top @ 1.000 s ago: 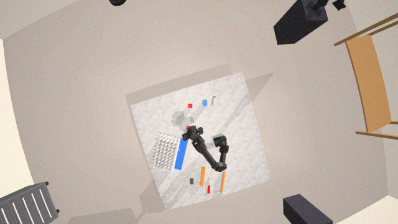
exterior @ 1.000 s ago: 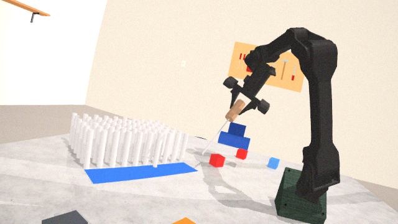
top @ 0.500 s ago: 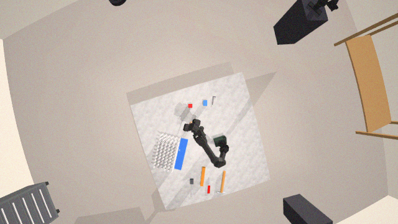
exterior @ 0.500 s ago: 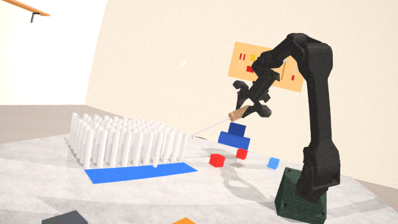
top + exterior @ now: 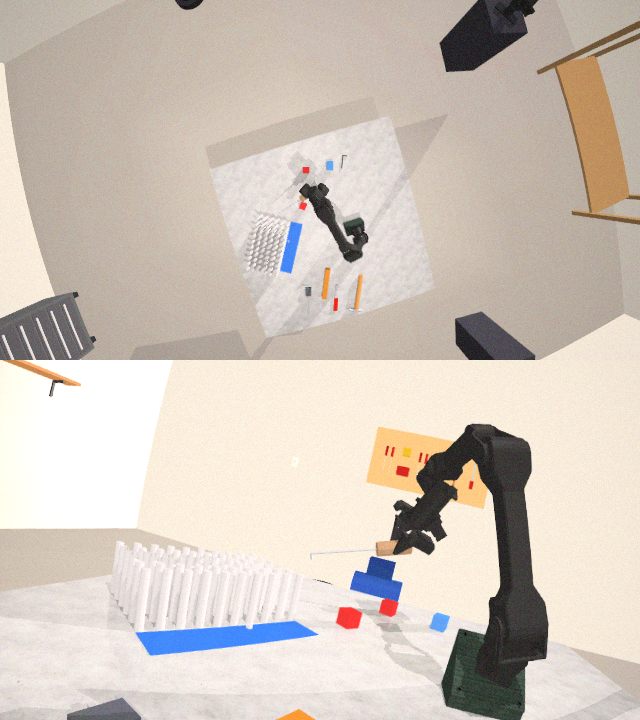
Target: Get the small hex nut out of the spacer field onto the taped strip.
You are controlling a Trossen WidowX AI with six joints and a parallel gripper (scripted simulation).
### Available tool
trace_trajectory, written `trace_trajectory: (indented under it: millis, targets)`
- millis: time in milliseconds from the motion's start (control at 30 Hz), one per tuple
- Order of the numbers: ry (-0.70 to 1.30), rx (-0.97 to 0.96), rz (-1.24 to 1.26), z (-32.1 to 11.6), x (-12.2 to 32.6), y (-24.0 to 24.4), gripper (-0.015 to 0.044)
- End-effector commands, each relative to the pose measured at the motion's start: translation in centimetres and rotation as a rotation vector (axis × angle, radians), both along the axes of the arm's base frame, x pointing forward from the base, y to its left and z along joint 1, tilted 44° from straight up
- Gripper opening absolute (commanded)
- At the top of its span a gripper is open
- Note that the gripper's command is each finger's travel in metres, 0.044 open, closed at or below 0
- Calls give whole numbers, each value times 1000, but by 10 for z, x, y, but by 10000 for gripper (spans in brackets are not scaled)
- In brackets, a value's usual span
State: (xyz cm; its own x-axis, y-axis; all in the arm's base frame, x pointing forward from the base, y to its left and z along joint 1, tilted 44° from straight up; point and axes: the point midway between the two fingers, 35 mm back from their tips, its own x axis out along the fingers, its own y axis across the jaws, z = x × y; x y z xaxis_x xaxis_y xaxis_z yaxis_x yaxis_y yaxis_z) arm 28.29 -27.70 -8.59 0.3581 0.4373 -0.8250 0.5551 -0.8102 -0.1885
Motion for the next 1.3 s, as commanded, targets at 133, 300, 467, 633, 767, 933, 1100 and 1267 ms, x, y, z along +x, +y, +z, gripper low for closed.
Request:
trace_trajectory:
  millis: [133,300,467,633,767,933,1100,1267]
  targets:
    - [84,100,-221,-15,-8,-15,0]
    - [148,175,-364,-27,-15,-21,0]
    - [213,252,-506,-39,-23,-27,0]
    - [270,320,-628,-49,-30,-31,0]
    - [272,323,-633,-50,-30,-31,0]
    - [272,322,-633,-53,-30,-30,0]
    - [272,322,-633,-58,-30,-27,0]
    - [272,322,-633,-62,-30,-24,0]
